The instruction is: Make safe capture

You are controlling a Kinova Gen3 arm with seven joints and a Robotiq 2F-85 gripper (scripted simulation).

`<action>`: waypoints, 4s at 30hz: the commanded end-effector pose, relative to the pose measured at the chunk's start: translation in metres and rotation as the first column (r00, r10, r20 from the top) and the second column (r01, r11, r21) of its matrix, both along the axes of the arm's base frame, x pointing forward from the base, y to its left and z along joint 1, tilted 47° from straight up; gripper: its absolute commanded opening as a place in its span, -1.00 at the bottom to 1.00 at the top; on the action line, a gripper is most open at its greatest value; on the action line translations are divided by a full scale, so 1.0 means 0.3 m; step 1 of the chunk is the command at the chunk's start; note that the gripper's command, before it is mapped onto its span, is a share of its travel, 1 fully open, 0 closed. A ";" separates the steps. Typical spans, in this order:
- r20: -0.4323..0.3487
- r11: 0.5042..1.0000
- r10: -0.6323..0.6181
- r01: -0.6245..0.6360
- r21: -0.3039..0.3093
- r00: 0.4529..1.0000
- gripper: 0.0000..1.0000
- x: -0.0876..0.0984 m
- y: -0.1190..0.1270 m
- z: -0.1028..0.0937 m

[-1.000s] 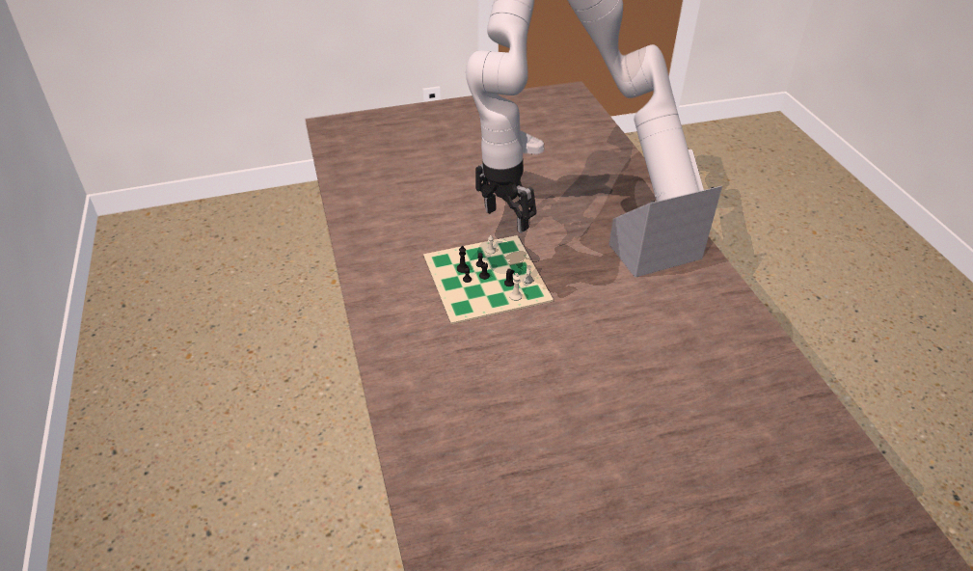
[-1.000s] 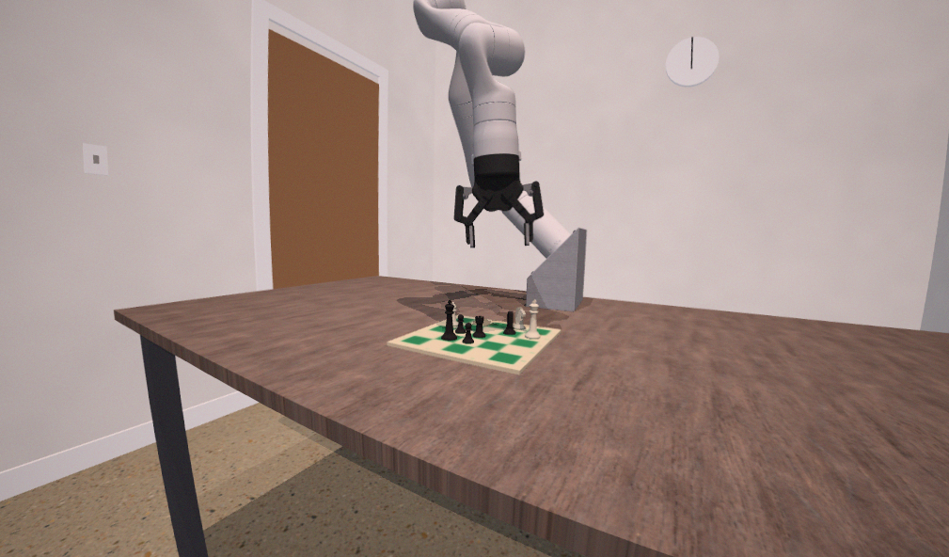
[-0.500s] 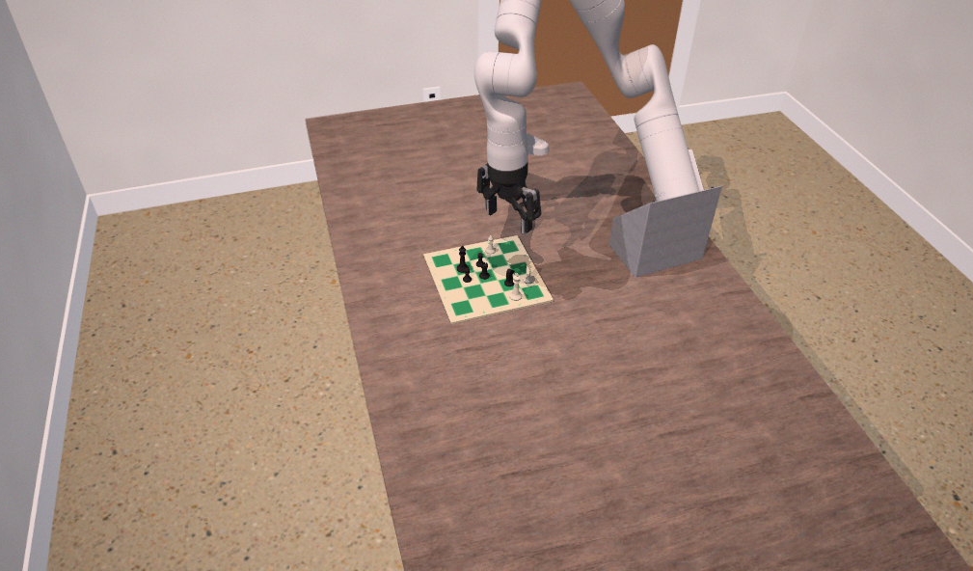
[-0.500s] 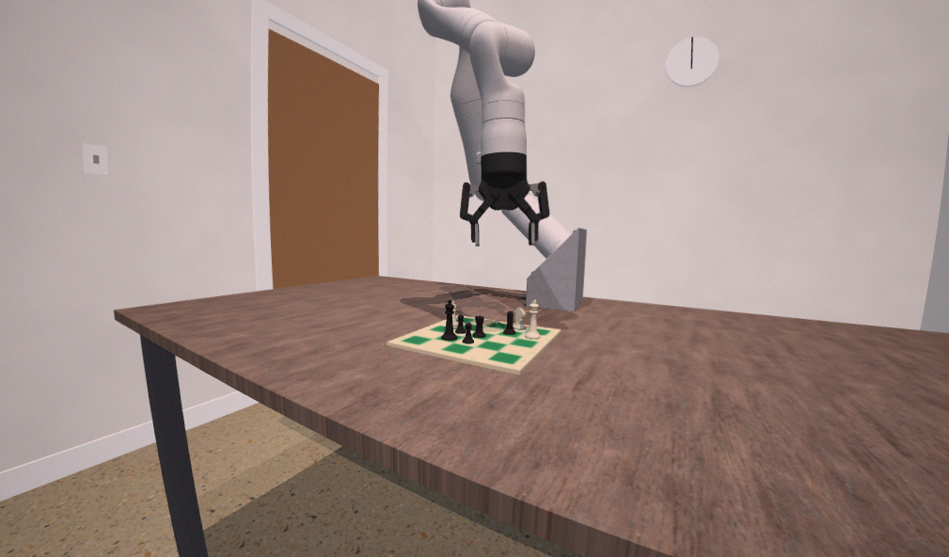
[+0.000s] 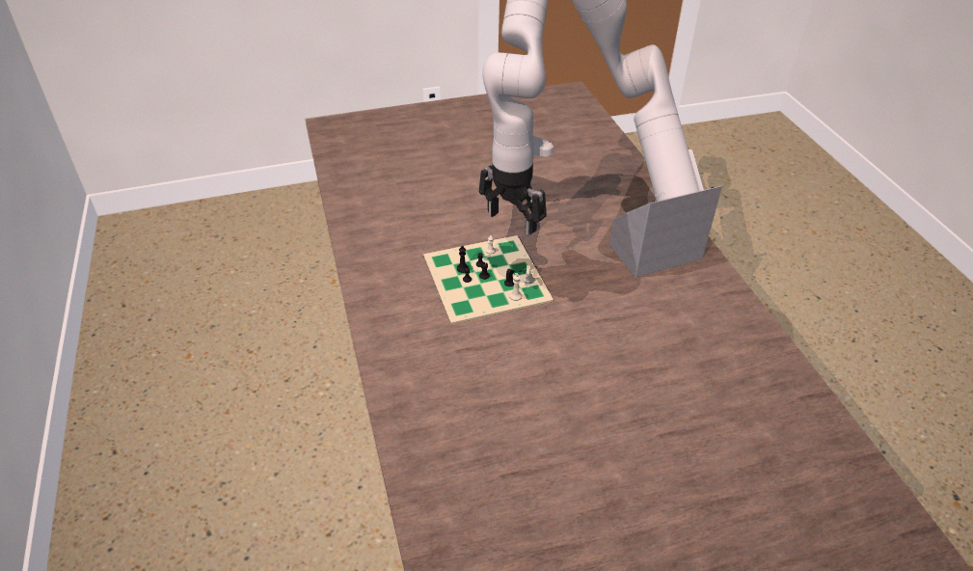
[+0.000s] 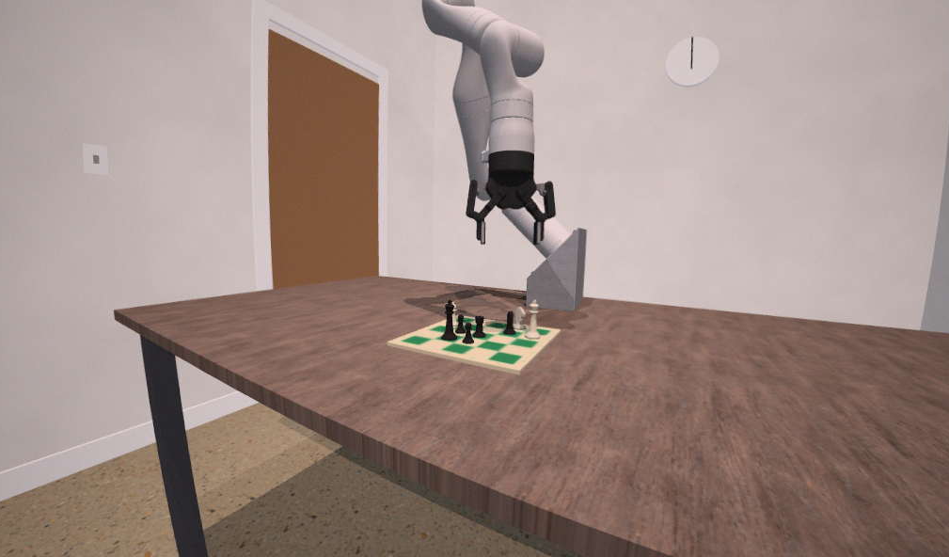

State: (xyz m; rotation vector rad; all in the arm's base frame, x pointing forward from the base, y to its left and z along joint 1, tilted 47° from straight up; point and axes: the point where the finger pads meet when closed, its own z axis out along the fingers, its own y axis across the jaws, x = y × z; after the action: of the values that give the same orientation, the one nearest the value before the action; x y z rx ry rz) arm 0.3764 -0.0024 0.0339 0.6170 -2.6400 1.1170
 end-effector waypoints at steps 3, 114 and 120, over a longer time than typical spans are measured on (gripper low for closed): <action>-0.007 1.000 0.018 -0.018 -0.003 1.000 1.00 -0.001 0.009 -0.004; -0.707 0.501 0.706 -0.684 0.531 -0.032 -0.23 0.001 -0.084 -0.107; -0.707 0.501 0.706 -0.684 0.531 -0.032 -0.23 0.001 -0.084 -0.107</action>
State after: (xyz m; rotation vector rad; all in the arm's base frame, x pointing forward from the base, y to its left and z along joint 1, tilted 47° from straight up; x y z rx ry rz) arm 0.3764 -0.0285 0.0015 2.0504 -1.2174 0.5127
